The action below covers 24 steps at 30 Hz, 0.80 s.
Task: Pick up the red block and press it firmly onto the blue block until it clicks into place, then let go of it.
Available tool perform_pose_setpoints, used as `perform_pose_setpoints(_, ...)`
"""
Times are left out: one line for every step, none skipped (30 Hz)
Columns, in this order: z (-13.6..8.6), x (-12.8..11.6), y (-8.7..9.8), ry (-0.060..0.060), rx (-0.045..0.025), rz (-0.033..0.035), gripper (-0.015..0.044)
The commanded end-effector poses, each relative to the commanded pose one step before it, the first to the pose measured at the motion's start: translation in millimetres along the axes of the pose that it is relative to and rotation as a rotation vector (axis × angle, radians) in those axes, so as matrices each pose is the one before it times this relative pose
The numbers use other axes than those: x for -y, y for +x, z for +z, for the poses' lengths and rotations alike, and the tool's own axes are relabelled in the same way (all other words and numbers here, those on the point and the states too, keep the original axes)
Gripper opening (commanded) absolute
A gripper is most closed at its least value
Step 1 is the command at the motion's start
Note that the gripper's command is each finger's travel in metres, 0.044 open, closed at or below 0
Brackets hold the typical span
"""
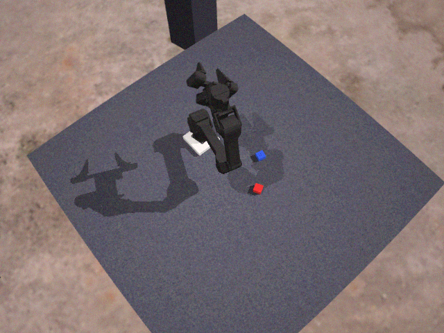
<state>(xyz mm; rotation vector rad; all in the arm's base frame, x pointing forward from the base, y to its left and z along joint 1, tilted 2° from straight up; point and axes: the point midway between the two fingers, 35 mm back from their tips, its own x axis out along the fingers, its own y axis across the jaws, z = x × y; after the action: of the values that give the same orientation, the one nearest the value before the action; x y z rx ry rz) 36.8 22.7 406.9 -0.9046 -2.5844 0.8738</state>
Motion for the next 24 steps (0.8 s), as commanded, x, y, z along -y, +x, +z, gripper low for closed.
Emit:
perform_pose_setpoints(0.0, 0.0, 0.0, 0.0, 0.0, 0.0, 0.0426)
perform_pose_setpoints(0.24, 0.55, 1.15, 0.0041, -0.00076, 0.00844, 0.044)
perform_pose_setpoints(0.7, 1.55, 3.48, 0.0127, -0.00252, 0.02533, 0.044)
perform_pose_setpoints(1.07, 2.29, 5.9, 0.022, -0.00503, 0.04226, 0.044)
perform_pose_setpoints(1.15, 2.36, 7.33, 0.0281, -0.00751, 0.05152, 0.044)
perform_pose_setpoints(0.95, 1.93, 7.46, 0.0297, -0.00903, 0.05146, 0.044)
perform_pose_setpoints(0.73, 1.52, 7.59, 0.0312, -0.01052, 0.05131, 0.044)
perform_pose_setpoints(0.48, 1.12, 7.72, 0.0327, -0.012, 0.05107, 0.044)
perform_pose_setpoints(0.2, 0.74, 7.84, 0.0342, -0.01344, 0.05075, 0.044)
perform_pose_setpoints(-0.1, 0.39, 7.96, 0.0357, -0.01486, 0.05036, 0.044)
perform_pose_setpoints(-0.43, 0.06, 8.08, 0.0373, -0.01624, 0.0499, 0.044)
perform_pose_setpoints(-1.18, -0.09, 7.46, 0.0398, -0.02087, 0.04679, 0.044)
perform_pose_setpoints(-1.52, -0.34, 7.58, 0.0411, -0.02214, 0.04607, 0.044)
perform_pose_setpoints(-1.87, -0.57, 7.69, 0.0424, -0.02337, 0.04529, 0.044)
perform_pose_setpoints(-2.24, -0.77, 7.8, 0.0437, -0.02455, 0.04446, 0.044)
perform_pose_setpoints(-2.63, -0.94, 7.9, 0.045, -0.02568, 0.04357, 0.044)
perform_pose_setpoints(-3.03, -1.08, 8.0, 0.0462, -0.02676, 0.04264, 0.044)
perform_pose_setpoints(-3.44, -1.2, 8.1, 0.0475, -0.02778, 0.04167, 0.044)
perform_pose_setpoints(-3.86, -1.28, 8.19, 0.0488, -0.02874, 0.04065, 0.044)
perform_pose_setpoints(-4.29, -1.34, 8.29, 0.05, -0.02964, 0.0396, 0.044)
perform_pose_setpoints(-4.73, -1.36, 8.37, 0.0512, -0.03048, 0.03851, 0.044)
perform_pose_setpoints(-5.02, -1.48, 8.59, 0.0513, -0.0303, 0.03876, 0.044)
perform_pose_setpoints(-5.48, -1.45, 8.68, 0.0527, -0.03101, 0.03771, 0.044)
perform_pose_setpoints(-5.93, -1.38, 8.75, 0.0539, -0.03164, 0.0366, 0.044)
